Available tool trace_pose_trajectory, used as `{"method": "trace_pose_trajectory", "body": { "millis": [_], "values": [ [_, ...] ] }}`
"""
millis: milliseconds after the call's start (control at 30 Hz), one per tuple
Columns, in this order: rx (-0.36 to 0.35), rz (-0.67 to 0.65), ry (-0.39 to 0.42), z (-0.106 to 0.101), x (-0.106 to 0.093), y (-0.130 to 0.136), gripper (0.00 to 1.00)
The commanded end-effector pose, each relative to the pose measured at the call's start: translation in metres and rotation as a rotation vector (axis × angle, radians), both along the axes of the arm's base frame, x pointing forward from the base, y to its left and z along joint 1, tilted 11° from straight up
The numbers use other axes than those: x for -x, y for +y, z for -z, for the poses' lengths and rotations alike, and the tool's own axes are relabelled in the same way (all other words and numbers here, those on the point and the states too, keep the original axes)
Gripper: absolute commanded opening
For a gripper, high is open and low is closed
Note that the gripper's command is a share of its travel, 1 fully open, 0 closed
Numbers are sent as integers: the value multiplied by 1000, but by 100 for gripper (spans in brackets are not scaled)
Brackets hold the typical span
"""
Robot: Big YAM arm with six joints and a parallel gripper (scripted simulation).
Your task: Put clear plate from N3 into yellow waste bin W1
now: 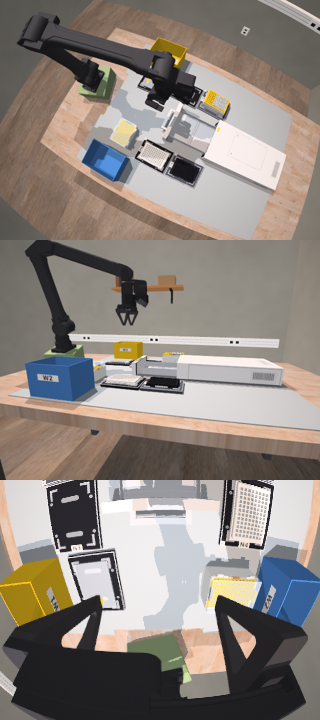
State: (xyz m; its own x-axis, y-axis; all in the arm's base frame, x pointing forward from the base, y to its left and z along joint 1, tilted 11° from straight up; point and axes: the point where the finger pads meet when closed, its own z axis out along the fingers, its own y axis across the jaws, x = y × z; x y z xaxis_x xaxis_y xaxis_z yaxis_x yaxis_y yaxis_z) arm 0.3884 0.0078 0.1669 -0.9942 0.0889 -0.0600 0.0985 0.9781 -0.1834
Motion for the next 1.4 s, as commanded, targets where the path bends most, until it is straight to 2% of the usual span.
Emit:
{"method": "trace_pose_trajectory", "body": {
  "millis": [0,67,100,133,167,233,267,1367],
  "values": [
    [-9,-20,-57,-33,-19,-10,100],
    [-9,-20,-57,-33,-19,-10,100],
    [-5,-22,-34,-19,-13,-6,100],
    [-5,-22,-34,-19,-13,-6,100],
    [-10,-39,-61,-33,-20,-2,100],
    [-8,-40,-61,-33,-20,-2,100],
    [-5,-22,-34,-19,-13,-6,100],
    [-5,-22,-34,-19,-13,-6,100]
  ]
}}
